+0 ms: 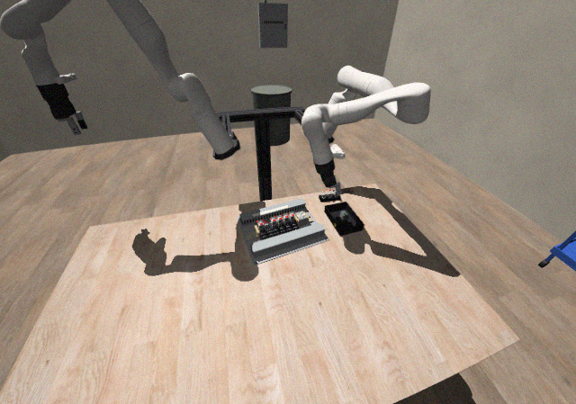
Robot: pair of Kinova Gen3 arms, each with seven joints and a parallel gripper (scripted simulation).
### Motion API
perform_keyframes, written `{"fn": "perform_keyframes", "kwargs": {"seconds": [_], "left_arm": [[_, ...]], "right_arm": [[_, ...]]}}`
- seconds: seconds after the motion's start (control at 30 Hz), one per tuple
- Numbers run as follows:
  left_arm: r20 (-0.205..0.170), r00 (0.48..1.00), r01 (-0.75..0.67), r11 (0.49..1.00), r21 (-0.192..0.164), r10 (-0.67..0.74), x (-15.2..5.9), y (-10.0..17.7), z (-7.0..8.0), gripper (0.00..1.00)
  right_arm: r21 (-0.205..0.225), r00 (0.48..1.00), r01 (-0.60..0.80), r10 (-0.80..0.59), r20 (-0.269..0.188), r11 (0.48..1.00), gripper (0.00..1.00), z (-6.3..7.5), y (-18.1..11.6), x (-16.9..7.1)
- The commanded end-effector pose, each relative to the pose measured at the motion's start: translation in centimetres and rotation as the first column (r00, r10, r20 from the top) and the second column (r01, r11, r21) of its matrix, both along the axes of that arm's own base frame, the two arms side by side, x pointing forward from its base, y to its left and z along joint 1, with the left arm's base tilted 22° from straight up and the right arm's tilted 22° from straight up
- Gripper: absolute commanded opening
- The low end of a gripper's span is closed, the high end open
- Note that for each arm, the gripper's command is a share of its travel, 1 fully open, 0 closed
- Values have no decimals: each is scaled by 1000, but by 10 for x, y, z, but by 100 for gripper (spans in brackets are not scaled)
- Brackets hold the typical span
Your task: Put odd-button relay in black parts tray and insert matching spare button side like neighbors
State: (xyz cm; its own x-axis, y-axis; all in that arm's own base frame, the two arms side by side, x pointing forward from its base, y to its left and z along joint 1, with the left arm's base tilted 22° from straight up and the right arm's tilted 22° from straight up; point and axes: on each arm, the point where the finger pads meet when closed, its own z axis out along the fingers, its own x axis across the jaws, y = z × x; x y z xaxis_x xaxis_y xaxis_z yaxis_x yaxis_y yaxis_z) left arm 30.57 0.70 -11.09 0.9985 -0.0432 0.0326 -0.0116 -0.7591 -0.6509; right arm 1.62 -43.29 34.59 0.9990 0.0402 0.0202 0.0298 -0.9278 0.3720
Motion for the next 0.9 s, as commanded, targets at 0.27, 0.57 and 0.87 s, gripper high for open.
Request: {"fn": "perform_keyframes", "kwargs": {"seconds": [0.27,0.57,0.87], "left_arm": [[3,1000,-1,1000,21,1,-32,-15,-3,100],[3,1000,-1,1000,21,1,-55,-25,-5,100],[3,1000,-1,1000,21,1,-84,-39,-8,100]], "right_arm": [[-1,1000,0,0,1,1000,100,1,0,0],[-1,1000,0,0,1,1000,100,1,0,0],[-1,1000,0,0,1,1000,100,1,0,0]]}}
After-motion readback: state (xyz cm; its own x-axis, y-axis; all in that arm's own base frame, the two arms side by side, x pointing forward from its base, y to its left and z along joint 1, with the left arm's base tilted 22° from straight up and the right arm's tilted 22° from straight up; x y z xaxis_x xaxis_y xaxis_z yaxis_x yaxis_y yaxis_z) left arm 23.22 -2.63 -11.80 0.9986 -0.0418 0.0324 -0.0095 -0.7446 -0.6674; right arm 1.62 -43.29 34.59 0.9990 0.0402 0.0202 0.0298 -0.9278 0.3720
